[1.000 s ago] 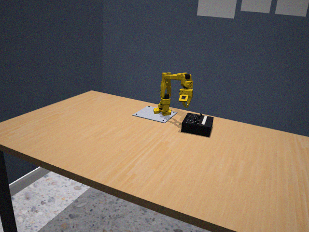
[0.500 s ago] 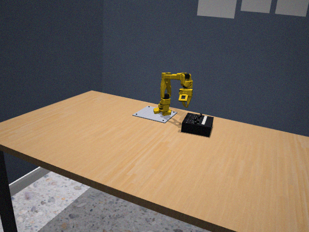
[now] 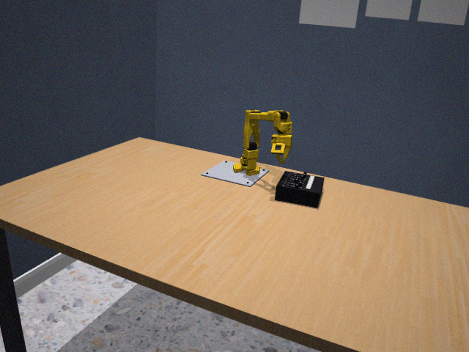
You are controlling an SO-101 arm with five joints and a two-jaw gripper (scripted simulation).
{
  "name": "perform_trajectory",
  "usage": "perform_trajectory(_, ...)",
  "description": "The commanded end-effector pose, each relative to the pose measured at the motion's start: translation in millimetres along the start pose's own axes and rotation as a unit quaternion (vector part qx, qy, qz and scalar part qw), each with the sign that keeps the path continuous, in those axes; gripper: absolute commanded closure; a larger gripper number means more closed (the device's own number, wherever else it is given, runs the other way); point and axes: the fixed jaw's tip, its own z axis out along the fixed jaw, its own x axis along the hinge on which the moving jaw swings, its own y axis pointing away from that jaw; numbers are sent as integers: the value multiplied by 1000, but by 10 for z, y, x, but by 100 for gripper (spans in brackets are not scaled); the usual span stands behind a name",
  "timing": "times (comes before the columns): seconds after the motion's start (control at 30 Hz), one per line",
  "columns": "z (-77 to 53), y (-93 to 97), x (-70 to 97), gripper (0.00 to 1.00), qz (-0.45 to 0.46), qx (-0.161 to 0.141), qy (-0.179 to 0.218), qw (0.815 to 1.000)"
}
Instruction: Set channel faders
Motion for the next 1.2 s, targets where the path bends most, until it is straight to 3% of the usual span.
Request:
perform_trajectory(0.0, 4, -48, 8, 100, -6, 5, 4, 1000)
perform_trajectory(1.17, -12, -263, -190, 100, -131, 9, -4, 991)
